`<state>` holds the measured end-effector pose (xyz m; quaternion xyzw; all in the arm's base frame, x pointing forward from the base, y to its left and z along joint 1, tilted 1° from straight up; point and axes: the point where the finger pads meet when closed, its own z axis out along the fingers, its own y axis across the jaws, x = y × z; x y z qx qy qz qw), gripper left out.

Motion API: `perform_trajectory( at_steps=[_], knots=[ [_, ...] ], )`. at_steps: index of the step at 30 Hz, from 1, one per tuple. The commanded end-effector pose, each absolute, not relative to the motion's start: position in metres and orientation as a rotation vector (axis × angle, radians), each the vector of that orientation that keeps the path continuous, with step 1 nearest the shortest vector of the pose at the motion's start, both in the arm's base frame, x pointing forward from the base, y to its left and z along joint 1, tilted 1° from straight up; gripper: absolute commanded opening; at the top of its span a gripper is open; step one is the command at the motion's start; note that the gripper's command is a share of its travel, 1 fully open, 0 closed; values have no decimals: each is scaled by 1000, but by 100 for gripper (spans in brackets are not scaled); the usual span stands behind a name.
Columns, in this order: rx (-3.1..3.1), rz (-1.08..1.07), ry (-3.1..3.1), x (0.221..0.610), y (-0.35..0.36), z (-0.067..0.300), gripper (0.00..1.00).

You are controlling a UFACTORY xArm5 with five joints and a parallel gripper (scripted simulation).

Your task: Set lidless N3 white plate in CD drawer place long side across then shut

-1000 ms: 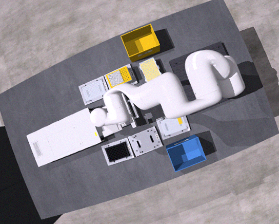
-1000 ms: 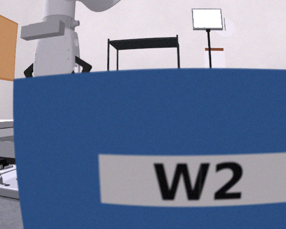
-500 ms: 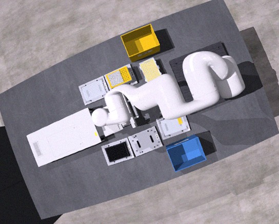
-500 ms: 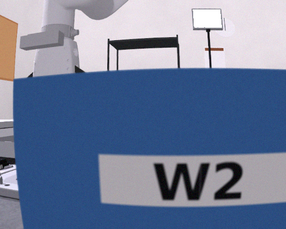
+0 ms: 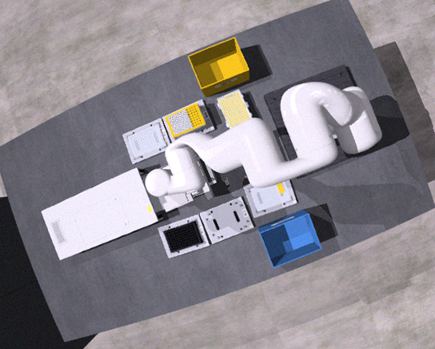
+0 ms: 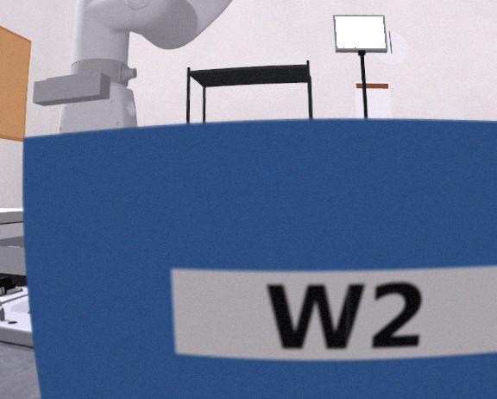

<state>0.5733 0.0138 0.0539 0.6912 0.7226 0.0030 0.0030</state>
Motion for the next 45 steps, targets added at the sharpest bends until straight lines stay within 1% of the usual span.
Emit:
perform_trajectory(
  at_steps=[1,19,45],
  knots=[
    [2169,22,2267,575,14,50,0],
    [2169,22,2267,575,14,23,0],
    [2169,22,2267,575,14,23,0]
  ],
)
